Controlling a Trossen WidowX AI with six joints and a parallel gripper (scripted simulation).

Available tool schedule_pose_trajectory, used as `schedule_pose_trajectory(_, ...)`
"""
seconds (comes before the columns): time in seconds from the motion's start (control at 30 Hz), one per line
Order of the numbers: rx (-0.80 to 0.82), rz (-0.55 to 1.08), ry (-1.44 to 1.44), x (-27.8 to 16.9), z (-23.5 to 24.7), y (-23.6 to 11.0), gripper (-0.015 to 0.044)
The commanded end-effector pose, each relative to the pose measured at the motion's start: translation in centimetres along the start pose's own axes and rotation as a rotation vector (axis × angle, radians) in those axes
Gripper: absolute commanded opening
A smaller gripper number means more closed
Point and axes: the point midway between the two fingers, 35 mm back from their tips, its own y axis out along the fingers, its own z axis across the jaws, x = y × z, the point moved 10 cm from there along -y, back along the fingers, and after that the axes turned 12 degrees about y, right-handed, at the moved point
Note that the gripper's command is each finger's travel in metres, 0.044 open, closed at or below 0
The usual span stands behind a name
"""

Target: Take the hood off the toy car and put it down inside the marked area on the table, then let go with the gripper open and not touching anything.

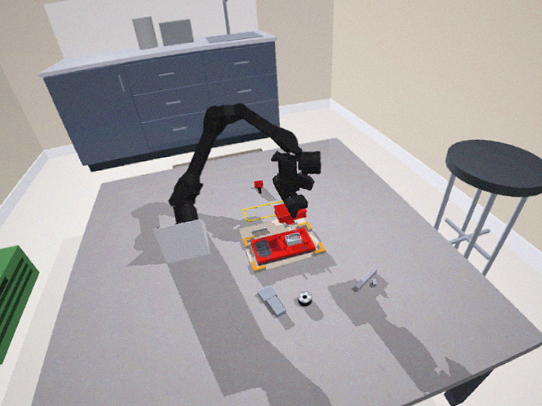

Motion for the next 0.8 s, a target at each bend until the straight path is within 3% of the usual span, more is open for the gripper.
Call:
schedule_pose_trajectory(0.0, 0.003, 0.008, 0.008, -0.5, 1.7, 0.1, 0.0)
schedule_pose_trajectory(0.77, 0.007, 0.01, 0.004, -3.7, 10.0, -0.4, 0.0)
